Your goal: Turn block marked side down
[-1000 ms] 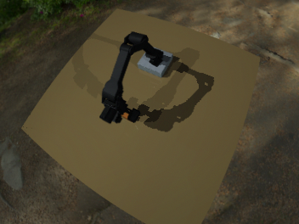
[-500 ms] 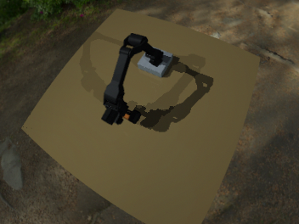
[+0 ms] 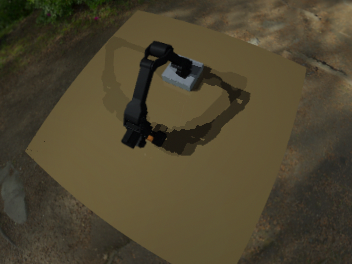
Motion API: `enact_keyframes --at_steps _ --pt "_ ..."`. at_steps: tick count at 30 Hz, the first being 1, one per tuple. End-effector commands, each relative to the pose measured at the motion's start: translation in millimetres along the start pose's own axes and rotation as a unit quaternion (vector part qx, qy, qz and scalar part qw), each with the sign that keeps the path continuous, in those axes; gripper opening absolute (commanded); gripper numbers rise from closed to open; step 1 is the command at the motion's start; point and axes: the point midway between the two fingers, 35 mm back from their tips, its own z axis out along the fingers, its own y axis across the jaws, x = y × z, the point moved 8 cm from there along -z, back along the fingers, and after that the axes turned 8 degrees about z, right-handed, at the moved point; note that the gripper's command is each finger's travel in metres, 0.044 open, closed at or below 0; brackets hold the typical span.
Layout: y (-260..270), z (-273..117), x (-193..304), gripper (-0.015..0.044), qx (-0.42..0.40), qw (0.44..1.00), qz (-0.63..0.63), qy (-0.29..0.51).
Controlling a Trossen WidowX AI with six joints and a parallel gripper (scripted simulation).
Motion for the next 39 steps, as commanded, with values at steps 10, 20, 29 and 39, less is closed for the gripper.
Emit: enact_keyframes --at_steps 10,20,29,39 --pt "0.3 2.7 0.6 0.0242 -0.002 1.0 -0.001 0.003" --pt "0.3 2.7 0.6 0.0175 -0.002 1.0 -0.001 0.003" --pt "0.2 -27.4 0.3 0.0 -0.002 1.0 -0.001 0.003" --pt "-0.1 -20.9 4.9 0.0 -0.008 0.999 -0.002 -0.044"
